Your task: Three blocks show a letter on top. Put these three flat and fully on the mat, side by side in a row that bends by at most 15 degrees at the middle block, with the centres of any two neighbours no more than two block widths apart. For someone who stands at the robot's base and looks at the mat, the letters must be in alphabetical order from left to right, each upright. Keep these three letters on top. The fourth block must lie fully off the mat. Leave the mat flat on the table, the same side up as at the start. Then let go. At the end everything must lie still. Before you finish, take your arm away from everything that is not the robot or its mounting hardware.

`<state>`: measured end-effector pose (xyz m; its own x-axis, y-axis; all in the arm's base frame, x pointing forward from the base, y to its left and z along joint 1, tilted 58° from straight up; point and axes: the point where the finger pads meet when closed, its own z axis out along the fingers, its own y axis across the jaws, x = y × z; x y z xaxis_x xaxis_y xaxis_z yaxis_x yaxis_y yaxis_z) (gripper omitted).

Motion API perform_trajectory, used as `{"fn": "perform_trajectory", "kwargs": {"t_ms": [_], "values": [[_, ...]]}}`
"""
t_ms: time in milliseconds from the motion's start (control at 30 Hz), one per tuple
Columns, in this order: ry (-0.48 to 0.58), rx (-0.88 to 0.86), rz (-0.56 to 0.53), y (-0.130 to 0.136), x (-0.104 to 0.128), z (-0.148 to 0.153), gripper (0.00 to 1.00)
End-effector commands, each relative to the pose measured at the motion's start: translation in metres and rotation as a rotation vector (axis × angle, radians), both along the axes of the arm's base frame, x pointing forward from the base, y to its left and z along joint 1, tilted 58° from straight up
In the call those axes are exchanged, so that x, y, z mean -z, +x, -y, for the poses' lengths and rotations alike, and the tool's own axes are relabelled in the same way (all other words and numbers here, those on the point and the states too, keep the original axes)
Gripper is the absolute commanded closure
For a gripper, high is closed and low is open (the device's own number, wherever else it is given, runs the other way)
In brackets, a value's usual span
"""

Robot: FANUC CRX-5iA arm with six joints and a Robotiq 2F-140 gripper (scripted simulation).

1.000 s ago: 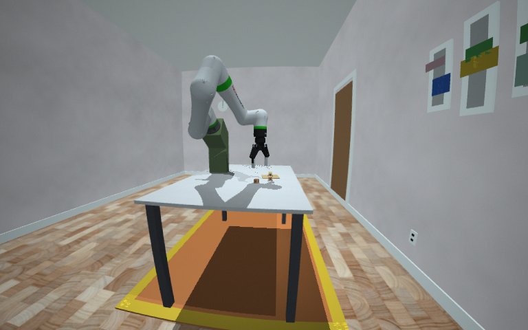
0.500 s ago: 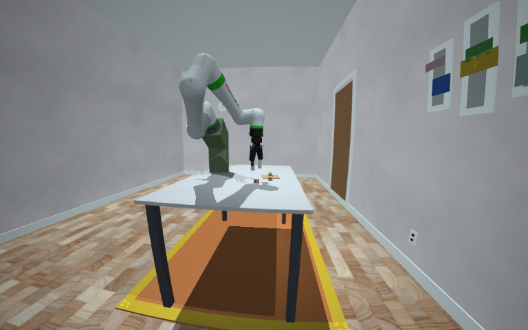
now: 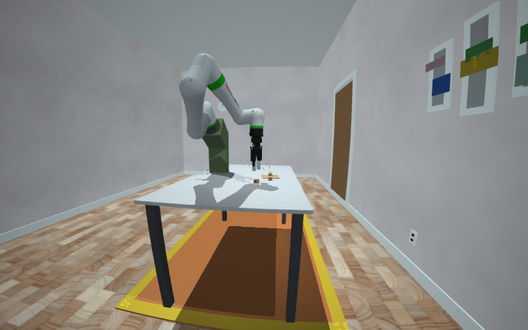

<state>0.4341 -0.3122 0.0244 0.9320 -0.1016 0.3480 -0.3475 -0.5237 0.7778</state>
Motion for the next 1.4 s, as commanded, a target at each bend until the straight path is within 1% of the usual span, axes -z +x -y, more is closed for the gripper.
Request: {"fn": "perform_trajectory", "kwargs": {"t_ms": [0,900,1367], "values": [[0.0,0.0,0.0,0.0,0.0,0.0,0.6],[0.002,-0.001,-0.003,0.001,0.002,0.004,0.6],[0.002,-0.001,-0.003,0.003,0.011,0.019,0.6]]}}
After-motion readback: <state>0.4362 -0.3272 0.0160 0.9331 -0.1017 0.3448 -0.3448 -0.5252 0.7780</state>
